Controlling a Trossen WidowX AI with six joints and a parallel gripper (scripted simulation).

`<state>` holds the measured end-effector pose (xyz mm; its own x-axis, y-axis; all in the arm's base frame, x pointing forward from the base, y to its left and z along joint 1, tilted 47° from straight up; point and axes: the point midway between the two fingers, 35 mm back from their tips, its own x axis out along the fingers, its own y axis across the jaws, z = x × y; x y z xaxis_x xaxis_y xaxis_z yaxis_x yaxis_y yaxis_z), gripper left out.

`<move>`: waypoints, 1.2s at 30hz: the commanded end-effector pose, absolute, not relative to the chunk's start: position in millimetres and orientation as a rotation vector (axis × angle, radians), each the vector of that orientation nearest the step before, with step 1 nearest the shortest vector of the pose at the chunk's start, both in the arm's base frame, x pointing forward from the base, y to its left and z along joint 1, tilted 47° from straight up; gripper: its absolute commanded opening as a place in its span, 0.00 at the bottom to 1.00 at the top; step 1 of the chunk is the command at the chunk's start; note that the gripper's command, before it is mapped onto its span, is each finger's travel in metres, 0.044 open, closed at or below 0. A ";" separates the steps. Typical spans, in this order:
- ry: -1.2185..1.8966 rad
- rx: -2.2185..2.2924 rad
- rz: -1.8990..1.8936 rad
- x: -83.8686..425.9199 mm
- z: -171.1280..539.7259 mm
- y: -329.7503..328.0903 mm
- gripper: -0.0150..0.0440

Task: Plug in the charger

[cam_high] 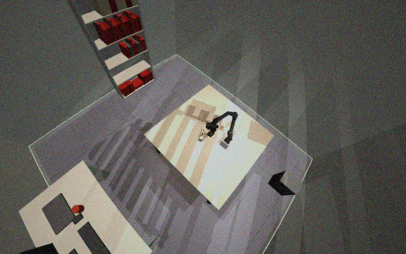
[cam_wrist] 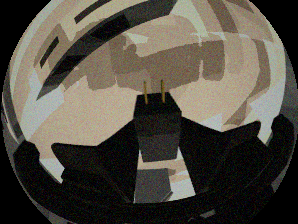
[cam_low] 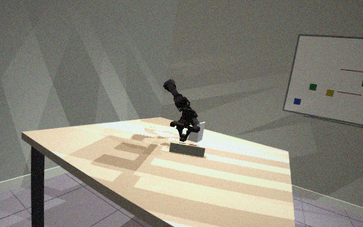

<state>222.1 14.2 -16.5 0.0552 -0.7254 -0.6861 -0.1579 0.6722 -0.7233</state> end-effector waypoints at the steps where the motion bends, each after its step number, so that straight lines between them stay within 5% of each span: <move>1: 1.506 -0.813 -0.470 217.3 -24.9 16.0 0.25; 36: 1.586 -1.044 -0.281 205.7 -73.2 32.3 0.25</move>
<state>200.6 28.2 -71.3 0.0523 -0.7460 -0.6639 -0.4632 0.5709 -0.6779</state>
